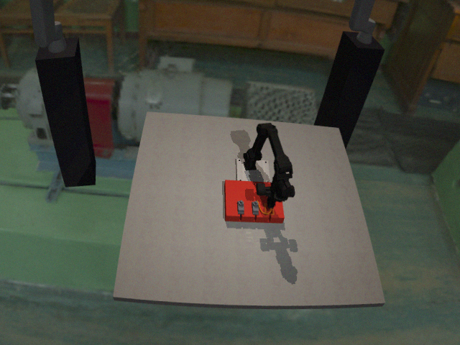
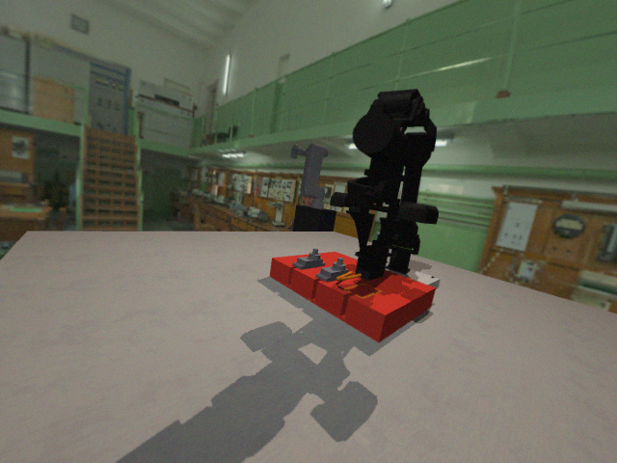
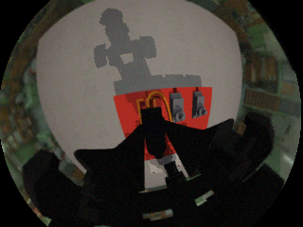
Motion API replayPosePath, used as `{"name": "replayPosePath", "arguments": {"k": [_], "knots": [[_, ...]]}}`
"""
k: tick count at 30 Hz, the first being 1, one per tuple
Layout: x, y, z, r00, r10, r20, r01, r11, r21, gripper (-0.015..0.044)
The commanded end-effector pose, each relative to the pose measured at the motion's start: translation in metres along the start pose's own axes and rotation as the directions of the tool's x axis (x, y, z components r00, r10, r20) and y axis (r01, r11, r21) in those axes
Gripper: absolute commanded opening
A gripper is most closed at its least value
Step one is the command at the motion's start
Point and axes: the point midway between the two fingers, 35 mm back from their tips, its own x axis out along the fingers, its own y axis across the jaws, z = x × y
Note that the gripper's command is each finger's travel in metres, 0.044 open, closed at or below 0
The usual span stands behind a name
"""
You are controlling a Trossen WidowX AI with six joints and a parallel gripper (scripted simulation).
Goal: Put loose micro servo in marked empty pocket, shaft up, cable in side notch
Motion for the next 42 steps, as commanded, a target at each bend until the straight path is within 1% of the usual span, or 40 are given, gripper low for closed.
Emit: {"name": "replayPosePath", "arguments": {"k": [1,17,28,42], "knots": [[-0.002,0.000,0.010,1.000,0.003,0.004,-0.003,1.000,-0.008,0.0000],[0.017,0.000,0.011,1.000,0.003,0.005,-0.003,1.000,-0.008,0.0000],[0.019,0.000,0.012,1.000,0.003,0.005,-0.003,1.000,-0.008,0.0000],[0.032,0.000,0.012,1.000,0.003,0.005,-0.003,1.000,-0.008,0.0000]]}}
